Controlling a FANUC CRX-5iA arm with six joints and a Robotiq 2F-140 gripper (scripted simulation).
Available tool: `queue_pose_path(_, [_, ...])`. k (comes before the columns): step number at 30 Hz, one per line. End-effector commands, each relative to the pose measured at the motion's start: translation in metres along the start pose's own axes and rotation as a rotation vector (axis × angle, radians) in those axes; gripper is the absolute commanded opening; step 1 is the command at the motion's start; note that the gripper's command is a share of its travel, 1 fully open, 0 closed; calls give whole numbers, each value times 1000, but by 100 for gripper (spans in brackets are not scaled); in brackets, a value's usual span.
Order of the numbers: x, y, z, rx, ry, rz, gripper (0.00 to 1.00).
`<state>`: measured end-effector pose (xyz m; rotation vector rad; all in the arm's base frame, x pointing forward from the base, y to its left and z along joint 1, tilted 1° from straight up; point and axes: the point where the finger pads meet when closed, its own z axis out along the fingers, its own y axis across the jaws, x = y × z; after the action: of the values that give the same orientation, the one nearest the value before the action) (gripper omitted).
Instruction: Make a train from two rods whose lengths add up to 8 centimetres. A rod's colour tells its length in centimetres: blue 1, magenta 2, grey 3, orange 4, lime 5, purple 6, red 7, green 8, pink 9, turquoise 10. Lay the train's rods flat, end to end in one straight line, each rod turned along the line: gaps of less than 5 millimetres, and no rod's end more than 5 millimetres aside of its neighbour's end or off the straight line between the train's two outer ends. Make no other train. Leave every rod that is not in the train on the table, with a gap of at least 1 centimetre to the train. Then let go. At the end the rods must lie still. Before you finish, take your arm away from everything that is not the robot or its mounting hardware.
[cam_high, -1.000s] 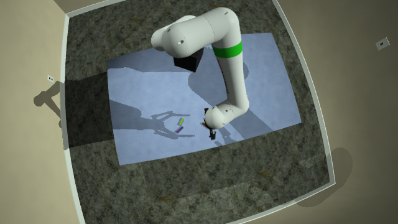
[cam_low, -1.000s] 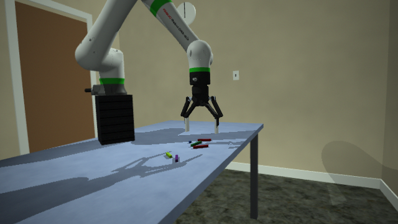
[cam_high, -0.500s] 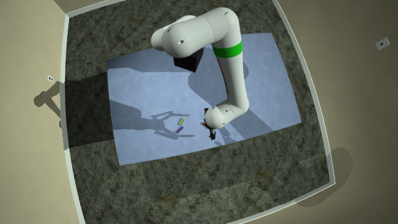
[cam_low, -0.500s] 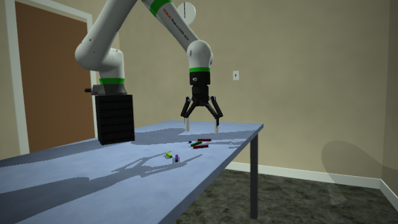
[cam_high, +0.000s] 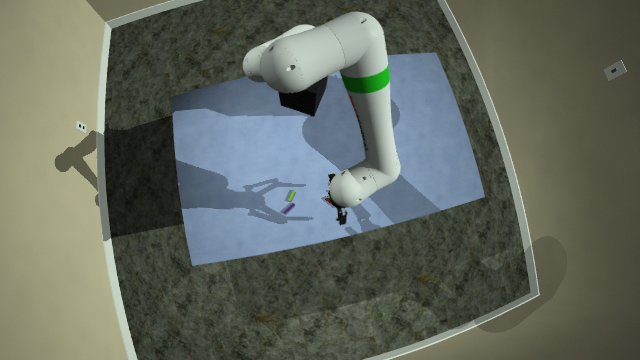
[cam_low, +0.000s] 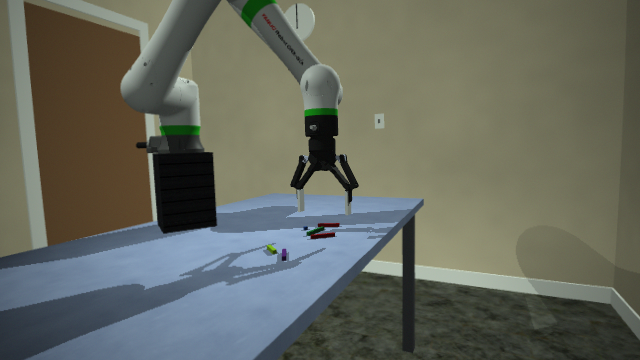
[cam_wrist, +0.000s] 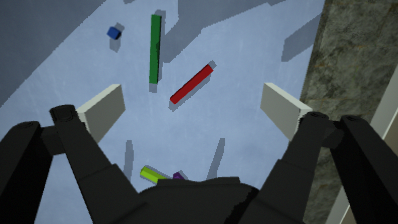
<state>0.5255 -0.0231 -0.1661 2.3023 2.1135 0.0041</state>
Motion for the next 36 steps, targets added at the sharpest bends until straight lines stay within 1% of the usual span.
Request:
queue_pose_path(1, [0,0,0,0,0,0,100])
queue_pose_path(26, [-2,0,0,0,0,9,100])
queue_pose_path(27, [-13,-1,0,0,0,60,100])
queue_pose_path(28, [-35,-4,0,0,0,165,100])
queue_pose_path(30, [-45,-6,0,0,0,213,100])
queue_pose_path(35, [-85,-14,0,0,0,404,100])
queue_pose_path(36, [-85,-14,0,0,0,404,100])
